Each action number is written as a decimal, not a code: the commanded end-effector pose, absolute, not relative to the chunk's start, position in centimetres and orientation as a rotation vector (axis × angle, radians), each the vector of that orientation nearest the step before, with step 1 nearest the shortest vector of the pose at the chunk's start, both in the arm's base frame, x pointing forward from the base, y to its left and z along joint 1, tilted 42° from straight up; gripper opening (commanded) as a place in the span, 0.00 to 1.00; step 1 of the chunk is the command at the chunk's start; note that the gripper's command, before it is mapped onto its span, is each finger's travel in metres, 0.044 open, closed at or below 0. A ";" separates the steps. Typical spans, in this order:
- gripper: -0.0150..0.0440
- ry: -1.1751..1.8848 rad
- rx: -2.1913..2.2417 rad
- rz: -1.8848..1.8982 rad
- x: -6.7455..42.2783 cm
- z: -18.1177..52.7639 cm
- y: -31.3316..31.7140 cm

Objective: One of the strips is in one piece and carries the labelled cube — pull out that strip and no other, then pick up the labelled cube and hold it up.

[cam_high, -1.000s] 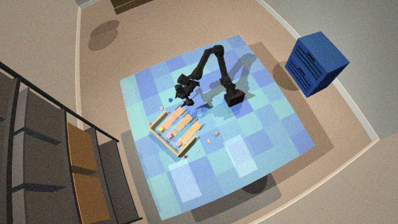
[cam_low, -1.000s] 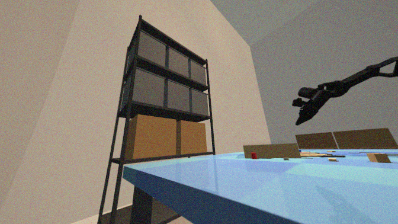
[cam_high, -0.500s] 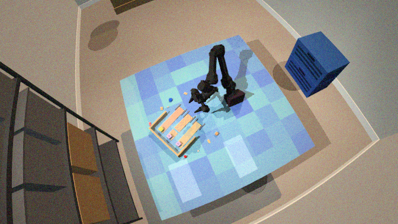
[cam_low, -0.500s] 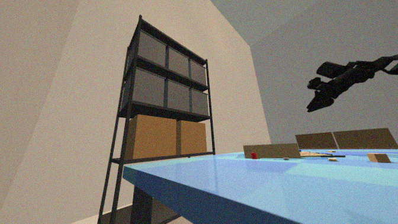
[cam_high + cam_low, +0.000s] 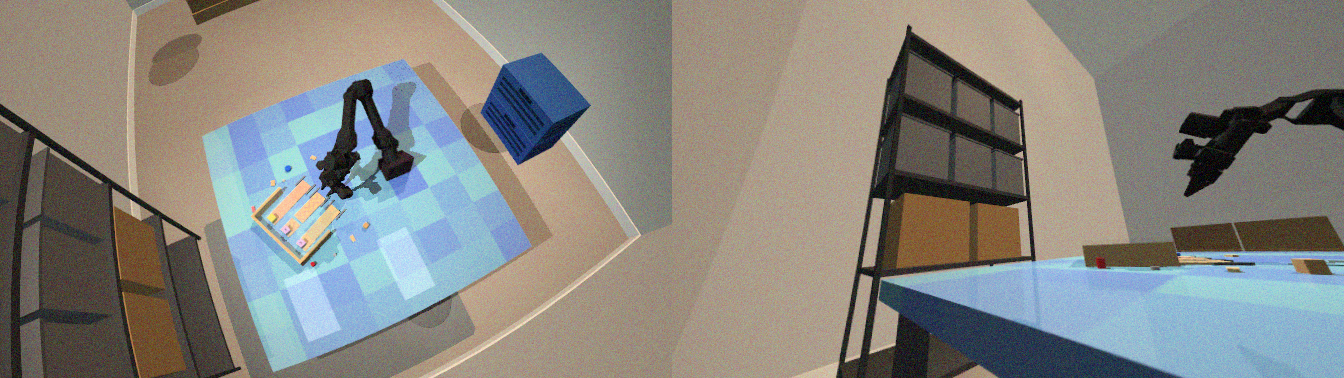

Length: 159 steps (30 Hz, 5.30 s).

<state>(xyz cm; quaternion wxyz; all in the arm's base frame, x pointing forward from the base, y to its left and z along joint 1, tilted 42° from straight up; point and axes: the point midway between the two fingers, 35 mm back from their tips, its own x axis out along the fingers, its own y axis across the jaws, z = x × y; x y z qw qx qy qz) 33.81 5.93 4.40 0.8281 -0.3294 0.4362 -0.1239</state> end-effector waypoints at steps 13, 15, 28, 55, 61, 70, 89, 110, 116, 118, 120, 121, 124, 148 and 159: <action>0.25 1.689 -0.795 -0.324 35.2 -3.8 2.1; 0.25 1.689 -0.795 -0.324 35.2 -3.8 2.1; 0.25 1.689 -0.795 -0.323 35.1 -5.0 1.9; 0.25 1.688 -0.796 -0.324 34.8 -8.3 -1.1; 0.25 1.689 -0.797 -0.325 34.7 -9.0 -1.7; 0.25 1.689 -0.797 -0.326 34.6 -9.4 -2.1; 0.25 1.689 -0.797 -0.326 34.6 -9.4 -2.2; 0.25 1.689 -0.797 -0.326 34.6 -9.6 -2.3; 0.25 1.689 -0.797 -0.326 34.6 -9.7 -2.4; 0.25 1.689 -0.797 -0.326 34.7 -9.7 -2.4; 0.25 1.689 -0.797 -0.326 34.7 -9.7 -2.4; 0.25 1.689 -0.797 -0.326 34.7 -9.7 -2.4; 0.25 1.689 -0.797 -0.326 34.7 -9.7 -2.4; 0.25 1.690 -0.798 -0.326 31.4 -8.9 -3.0; 0.25 1.691 -0.798 -0.325 29.8 -8.6 -3.4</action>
